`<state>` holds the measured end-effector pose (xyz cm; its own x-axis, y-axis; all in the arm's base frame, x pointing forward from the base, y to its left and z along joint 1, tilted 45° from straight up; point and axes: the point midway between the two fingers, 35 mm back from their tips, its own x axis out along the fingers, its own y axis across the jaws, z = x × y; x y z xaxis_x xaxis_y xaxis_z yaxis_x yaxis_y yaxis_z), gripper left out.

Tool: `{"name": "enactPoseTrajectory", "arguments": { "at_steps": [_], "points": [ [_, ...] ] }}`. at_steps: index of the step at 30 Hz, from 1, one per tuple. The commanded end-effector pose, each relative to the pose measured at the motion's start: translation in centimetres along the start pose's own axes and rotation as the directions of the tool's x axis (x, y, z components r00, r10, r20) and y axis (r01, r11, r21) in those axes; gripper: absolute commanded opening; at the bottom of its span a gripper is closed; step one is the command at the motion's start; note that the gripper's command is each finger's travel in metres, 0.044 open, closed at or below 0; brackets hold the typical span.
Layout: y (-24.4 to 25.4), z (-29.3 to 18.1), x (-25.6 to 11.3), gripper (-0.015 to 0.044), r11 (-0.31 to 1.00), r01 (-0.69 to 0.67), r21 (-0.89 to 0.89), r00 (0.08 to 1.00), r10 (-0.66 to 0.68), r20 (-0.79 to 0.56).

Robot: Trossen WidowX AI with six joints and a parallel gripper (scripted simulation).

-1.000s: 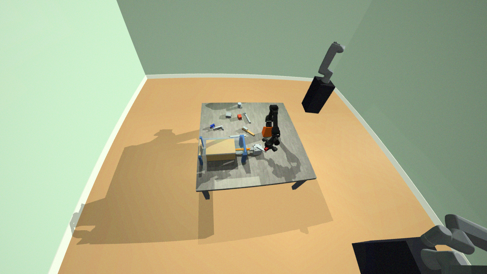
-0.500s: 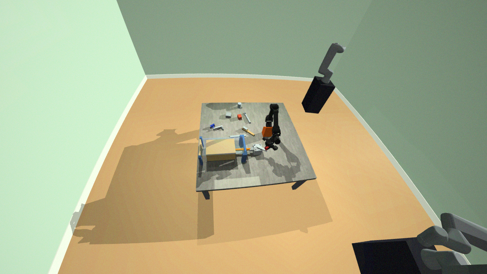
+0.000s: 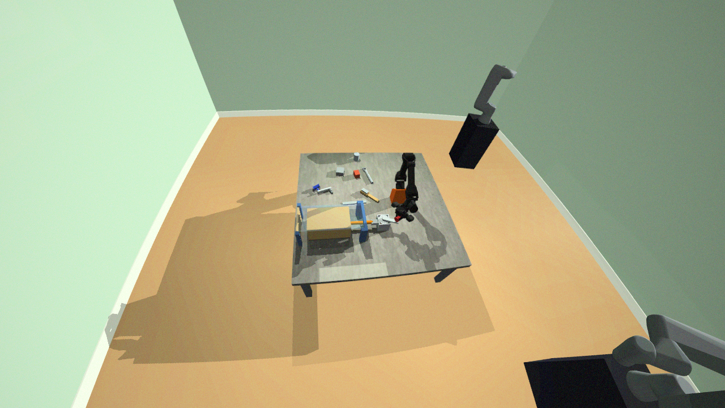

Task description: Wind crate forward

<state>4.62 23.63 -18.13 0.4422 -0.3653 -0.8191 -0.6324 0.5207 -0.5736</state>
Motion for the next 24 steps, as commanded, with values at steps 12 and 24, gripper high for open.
{"name": "enactPoseTrajectory", "arguments": {
  "at_steps": [12, 24],
  "points": [
    [-1.6, -1.8, -0.5, 0.0000, 1.000, 0.012, -0.013, 1.000, -0.013, -0.016],
    [-2.7, -2.4, -0.8, 0.0000, 1.000, 0.013, -0.013, 1.000, -0.013, -0.017]
  ]
}}
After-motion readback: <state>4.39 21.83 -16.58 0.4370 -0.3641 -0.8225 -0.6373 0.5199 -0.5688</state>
